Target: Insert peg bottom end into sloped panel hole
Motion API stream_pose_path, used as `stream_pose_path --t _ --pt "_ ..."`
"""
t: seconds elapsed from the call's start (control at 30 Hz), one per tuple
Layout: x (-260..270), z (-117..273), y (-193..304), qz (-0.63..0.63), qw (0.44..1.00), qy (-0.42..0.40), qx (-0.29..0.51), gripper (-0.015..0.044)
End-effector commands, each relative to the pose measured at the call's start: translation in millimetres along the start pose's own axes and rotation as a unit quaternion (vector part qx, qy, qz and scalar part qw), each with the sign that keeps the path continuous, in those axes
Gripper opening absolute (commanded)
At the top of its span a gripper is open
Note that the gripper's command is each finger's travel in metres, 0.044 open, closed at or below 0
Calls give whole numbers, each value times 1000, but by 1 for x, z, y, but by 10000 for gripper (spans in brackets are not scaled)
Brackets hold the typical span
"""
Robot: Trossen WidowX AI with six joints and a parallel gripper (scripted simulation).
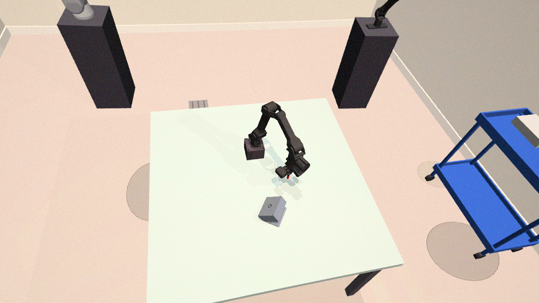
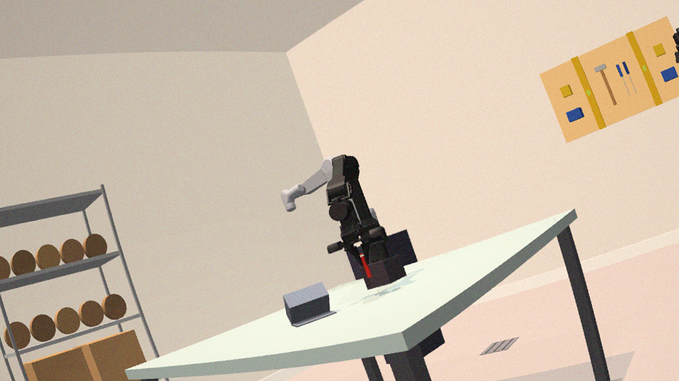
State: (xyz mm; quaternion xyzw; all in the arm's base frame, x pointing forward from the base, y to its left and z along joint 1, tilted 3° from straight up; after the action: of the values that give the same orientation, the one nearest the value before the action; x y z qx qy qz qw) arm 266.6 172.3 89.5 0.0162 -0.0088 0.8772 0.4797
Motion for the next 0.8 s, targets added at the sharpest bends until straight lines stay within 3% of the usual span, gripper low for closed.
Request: stream_pose_path --t 0.0,0.77 --pt "0 13 0 -1 1000 3 1 0" --pt "-24 16 -7 -69 997 -31 -7 0"
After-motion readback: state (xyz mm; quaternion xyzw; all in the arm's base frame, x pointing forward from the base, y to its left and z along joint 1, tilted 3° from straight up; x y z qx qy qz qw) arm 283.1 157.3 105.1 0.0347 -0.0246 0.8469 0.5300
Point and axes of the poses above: the point midway between the two fingers, 35 mm back from their tips, its own z axis back along the fingers, its own x axis across the jaws, y = z × x, the point moved 4 cm from there along z, back along the fingers, and after that the axes turned 2 degrees about z, right-handed, at the moved point
